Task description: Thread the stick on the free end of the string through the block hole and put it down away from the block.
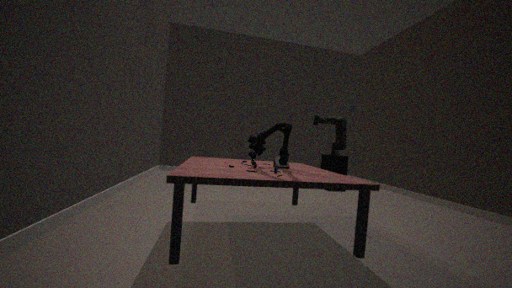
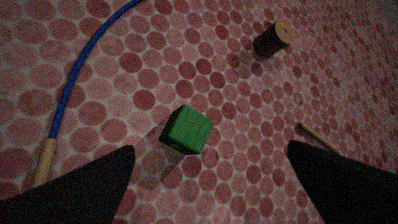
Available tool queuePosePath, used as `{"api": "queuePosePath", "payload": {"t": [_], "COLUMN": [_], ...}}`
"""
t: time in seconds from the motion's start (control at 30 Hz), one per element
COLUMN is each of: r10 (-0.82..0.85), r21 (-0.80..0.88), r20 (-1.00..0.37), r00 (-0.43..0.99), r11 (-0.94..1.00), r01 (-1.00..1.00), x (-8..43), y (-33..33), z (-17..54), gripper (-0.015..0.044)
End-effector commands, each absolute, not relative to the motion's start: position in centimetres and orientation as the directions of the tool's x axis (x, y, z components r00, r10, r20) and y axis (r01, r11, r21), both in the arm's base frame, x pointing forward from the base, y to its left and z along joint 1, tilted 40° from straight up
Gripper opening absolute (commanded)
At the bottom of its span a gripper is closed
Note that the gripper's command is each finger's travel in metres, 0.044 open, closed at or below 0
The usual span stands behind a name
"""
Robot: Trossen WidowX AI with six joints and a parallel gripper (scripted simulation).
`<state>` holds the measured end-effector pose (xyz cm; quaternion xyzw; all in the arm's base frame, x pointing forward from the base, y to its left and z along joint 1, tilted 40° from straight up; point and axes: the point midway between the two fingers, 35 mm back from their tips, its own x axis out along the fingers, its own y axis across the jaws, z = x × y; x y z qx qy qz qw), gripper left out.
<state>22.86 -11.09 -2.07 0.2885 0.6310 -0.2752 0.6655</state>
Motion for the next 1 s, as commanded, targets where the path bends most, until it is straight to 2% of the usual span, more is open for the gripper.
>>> {"api": "queuePosePath", "payload": {"t": [0.0, 0.1, 0.23, 0.5, 0.77, 0.97], "r10": [0.175, 0.261, 0.373, 0.52, 0.632, 0.637], "r21": [0.163, 0.258, 0.37, 0.426, 0.303, 0.292], "r20": [-0.985, -0.965, -0.927, -0.854, -0.774, -0.769], "r00": [-0.011, -0.026, -0.03, -0.007, 0.039, 0.042], "r11": [0.934, 0.963, 0.901, 0.691, 0.423, 0.409], "r01": [0.318, 0.084, -0.227, -0.583, -0.854, -0.865], "x": [23.0, 23.0, 23.1, 23.3, 23.5, 23.5], "y": [-11.7, -12.0, -12.6, -13.5, -14.3, -14.4], "z": [-3.0, -3.3, -3.7, -4.2, -4.5, -4.5], "gripper": [0.044, 0.044, 0.044, 0.044, 0.044, 0.044]}}
